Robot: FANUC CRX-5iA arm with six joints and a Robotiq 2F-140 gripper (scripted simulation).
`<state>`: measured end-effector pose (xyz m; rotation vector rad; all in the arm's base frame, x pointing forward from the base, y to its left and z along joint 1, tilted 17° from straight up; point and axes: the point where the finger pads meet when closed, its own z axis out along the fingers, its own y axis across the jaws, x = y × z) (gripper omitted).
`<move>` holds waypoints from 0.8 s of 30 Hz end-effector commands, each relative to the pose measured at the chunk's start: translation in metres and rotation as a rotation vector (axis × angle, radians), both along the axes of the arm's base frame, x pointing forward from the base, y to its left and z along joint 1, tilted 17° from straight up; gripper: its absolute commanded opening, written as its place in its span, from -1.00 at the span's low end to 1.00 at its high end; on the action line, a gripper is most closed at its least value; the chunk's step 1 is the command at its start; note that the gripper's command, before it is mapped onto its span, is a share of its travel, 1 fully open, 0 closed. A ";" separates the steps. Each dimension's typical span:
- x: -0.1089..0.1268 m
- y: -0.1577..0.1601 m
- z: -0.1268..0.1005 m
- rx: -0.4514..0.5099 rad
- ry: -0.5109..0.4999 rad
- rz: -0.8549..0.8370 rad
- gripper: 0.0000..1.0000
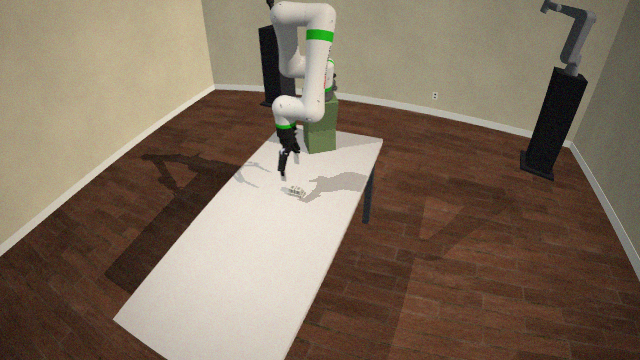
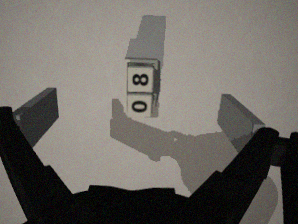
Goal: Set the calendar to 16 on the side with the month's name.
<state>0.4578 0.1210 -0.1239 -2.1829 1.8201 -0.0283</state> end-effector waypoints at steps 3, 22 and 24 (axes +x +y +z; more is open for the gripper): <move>-0.003 -0.003 0.015 0.000 0.000 0.000 1.00; -0.010 -0.011 0.049 0.000 0.000 0.000 1.00; -0.010 -0.011 0.049 0.000 0.000 0.000 1.00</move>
